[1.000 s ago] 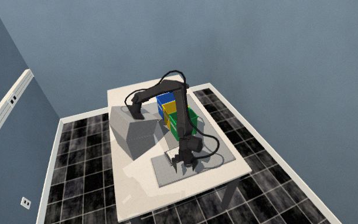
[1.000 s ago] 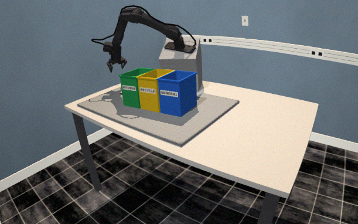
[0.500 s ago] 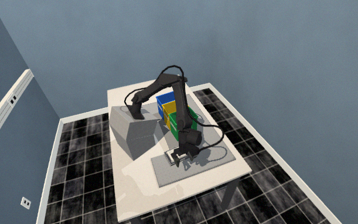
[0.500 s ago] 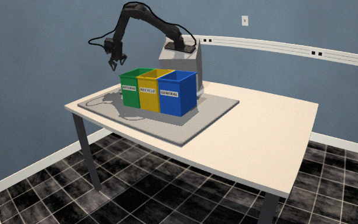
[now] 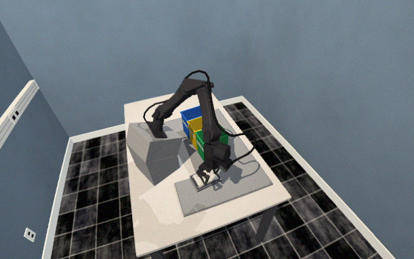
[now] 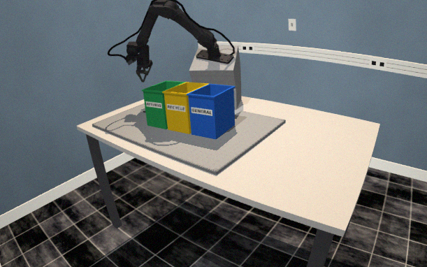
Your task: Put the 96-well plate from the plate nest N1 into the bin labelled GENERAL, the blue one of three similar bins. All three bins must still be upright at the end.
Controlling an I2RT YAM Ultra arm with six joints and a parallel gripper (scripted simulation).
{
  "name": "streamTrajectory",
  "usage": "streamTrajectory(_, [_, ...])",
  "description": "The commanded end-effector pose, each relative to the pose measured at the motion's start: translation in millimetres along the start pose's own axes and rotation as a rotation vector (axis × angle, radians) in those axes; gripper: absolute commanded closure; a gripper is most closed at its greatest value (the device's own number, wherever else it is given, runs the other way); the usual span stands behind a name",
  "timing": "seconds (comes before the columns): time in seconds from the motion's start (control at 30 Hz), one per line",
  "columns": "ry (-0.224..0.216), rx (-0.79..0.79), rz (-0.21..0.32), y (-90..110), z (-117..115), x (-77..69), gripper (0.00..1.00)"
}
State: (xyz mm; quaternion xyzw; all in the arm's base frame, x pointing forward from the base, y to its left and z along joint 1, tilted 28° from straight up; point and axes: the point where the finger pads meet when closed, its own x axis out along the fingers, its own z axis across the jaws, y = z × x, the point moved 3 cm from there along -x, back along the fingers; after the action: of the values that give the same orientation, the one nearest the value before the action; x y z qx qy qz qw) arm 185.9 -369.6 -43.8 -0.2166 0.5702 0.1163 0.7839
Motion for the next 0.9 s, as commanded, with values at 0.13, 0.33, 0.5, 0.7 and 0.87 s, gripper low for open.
streamTrajectory(0.13, [-0.052, -0.251, 0.005, 11, 11, -28.6, 0.00])
streamTrajectory(0.33, [-0.087, -0.421, 0.003, 22, 21, -42.6, 0.00])
streamTrajectory(0.5, [-0.109, -0.503, 0.008, 28, 26, -49.3, 0.00])
streamTrajectory(0.7, [-0.168, -0.693, 0.023, 51, 40, -61.3, 0.00])
streamTrajectory(0.87, [-0.201, -0.827, 0.010, 62, 47, -71.0, 0.00])
